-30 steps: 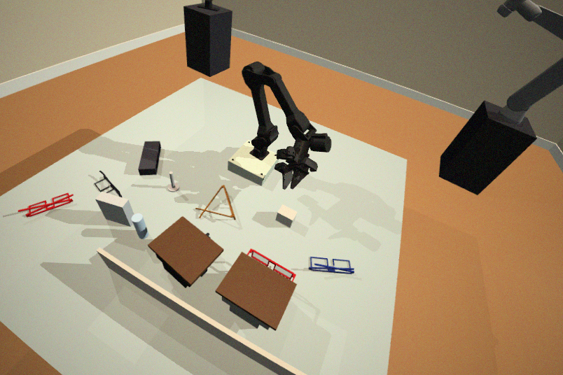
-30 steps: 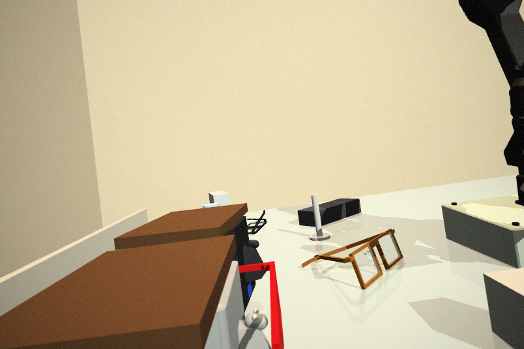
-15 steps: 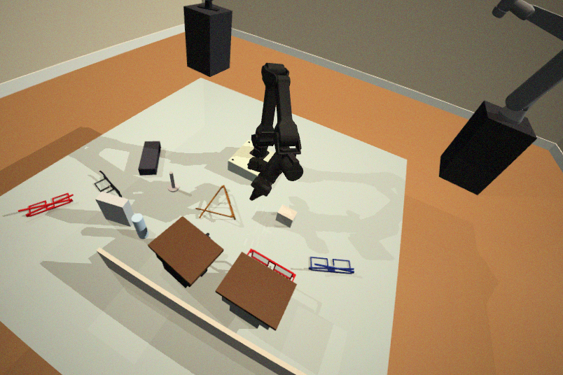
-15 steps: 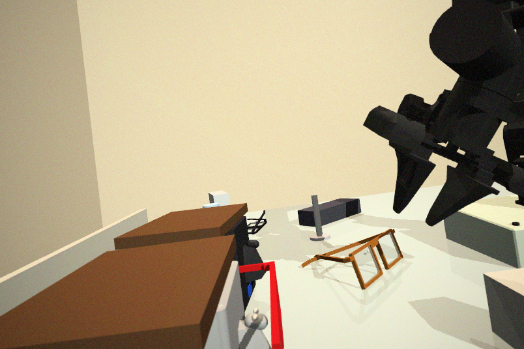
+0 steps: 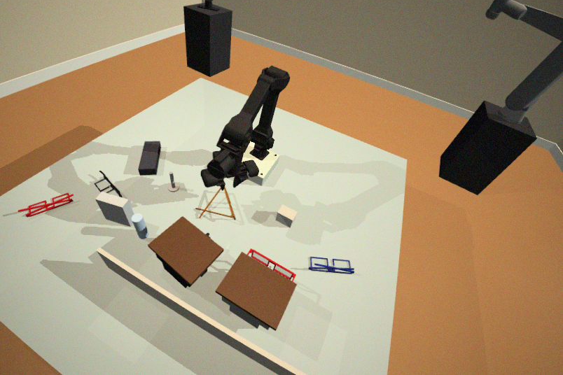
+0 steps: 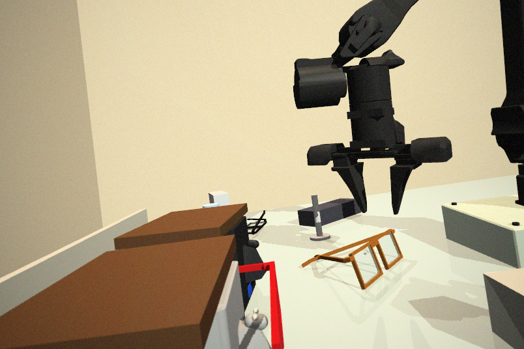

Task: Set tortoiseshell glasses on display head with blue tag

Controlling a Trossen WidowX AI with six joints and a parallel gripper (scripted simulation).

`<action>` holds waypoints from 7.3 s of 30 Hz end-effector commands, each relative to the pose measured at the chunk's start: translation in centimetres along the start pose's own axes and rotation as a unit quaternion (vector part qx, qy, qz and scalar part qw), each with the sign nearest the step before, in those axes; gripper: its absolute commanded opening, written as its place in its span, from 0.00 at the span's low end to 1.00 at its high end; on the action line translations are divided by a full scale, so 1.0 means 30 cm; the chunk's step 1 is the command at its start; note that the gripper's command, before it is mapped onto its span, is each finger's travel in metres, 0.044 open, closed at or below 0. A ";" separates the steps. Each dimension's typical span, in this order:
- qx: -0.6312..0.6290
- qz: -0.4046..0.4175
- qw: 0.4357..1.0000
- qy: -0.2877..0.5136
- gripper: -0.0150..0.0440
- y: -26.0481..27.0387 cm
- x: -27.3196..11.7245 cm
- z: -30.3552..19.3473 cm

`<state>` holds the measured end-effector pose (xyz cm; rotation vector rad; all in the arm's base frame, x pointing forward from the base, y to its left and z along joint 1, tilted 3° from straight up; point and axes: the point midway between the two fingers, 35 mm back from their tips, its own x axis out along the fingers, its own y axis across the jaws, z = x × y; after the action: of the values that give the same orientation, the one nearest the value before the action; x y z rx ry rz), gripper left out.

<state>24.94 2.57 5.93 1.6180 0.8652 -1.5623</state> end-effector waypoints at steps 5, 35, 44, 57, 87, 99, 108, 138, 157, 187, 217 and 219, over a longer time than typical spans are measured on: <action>0.055 -0.034 0.998 0.015 0.59 0.030 -0.004 0.032; 0.055 -0.035 0.998 0.015 0.46 0.019 0.097 0.025; 0.055 -0.035 0.998 0.015 0.46 0.010 0.146 0.024; 0.055 -0.035 0.998 0.015 0.46 -0.003 0.195 0.026; 0.056 -0.034 0.998 0.014 0.25 0.006 0.194 0.031; 0.055 -0.034 0.998 0.015 0.25 0.028 0.065 0.026; 0.055 -0.034 0.998 0.015 0.25 0.040 -0.105 0.030; 0.055 -0.030 0.998 0.012 0.25 0.304 -0.135 0.271; 0.054 -0.029 0.998 0.010 0.25 0.421 -0.099 0.484; 0.054 -0.030 0.998 0.010 0.25 0.386 0.083 0.448; 0.054 -0.030 0.998 0.011 0.25 0.349 0.080 0.375; 0.054 -0.030 0.998 0.011 0.25 0.347 0.080 0.370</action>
<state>28.05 -12.59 3.62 1.6933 0.8707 -1.6688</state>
